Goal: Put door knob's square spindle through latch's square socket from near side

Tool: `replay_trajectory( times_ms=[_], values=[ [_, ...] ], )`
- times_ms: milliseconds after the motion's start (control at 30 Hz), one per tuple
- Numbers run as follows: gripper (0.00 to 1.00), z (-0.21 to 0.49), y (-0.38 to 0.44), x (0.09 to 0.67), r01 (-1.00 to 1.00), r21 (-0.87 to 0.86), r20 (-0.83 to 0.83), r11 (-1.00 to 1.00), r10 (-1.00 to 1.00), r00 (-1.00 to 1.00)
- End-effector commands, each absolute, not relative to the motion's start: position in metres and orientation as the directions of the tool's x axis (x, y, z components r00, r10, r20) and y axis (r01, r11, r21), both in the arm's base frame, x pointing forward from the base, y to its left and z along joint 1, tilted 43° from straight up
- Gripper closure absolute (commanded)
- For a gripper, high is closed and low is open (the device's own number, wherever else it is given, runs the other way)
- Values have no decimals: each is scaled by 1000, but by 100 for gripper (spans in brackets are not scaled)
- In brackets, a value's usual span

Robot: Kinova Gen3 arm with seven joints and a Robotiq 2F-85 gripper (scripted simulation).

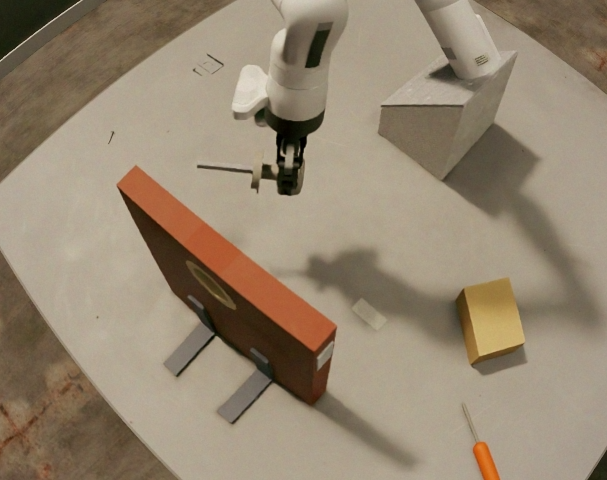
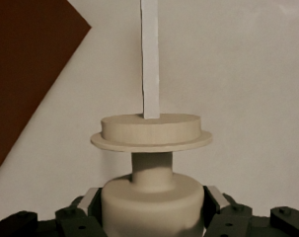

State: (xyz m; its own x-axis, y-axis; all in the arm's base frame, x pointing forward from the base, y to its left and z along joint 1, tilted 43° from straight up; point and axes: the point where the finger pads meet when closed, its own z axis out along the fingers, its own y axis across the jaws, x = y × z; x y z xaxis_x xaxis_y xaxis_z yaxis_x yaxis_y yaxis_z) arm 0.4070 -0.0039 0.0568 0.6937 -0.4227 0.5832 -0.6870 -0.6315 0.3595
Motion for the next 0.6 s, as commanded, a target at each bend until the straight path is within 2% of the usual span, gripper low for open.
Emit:
replay_trajectory(
  times_ms=[0,200,400,567],
  values=[
    [37,57,-1,408,-681,361,584,-637,-415,697],
    [37,56,1,408,-644,399,557,-652,-386,736],
    [37,58,5,409,-509,514,455,-690,-284,844],
    [37,61,22,410,-509,514,455,-690,-284,844]
  ],
)
